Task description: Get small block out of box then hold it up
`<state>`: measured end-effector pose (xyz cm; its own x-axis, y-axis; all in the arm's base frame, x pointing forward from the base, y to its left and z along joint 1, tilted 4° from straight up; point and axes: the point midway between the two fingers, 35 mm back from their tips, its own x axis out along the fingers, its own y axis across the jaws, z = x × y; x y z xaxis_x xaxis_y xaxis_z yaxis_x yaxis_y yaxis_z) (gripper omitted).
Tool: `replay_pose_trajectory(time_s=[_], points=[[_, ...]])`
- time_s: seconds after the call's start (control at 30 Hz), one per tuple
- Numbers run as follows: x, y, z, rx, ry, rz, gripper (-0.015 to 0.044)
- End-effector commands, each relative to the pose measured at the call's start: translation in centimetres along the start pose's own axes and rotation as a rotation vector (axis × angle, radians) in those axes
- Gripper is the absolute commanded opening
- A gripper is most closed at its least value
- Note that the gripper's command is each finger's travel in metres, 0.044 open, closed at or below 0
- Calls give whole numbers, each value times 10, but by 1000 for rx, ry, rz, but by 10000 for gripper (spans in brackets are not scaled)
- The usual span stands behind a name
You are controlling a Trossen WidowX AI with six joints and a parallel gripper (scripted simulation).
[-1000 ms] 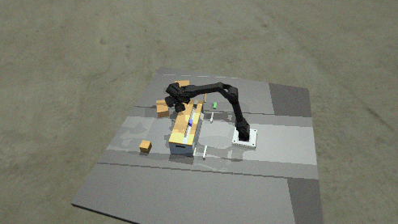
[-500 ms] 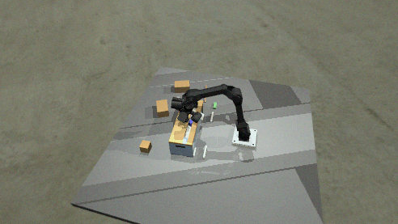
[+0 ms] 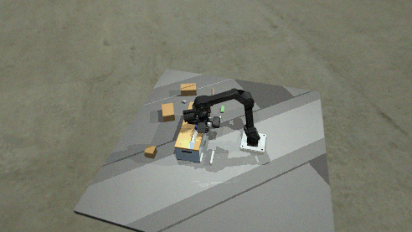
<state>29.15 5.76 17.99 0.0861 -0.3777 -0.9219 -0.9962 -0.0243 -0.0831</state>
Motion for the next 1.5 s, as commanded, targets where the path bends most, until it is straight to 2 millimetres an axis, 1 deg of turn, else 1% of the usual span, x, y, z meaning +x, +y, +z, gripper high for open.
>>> replay_pose_trajectory(time_s=[0.0,0.77,1.47], points=[[-1,4,1,-17,-5,10,400],[33,-1,12,-16,-5,10,400],[65,-2,20,-16,-5,9,400]])
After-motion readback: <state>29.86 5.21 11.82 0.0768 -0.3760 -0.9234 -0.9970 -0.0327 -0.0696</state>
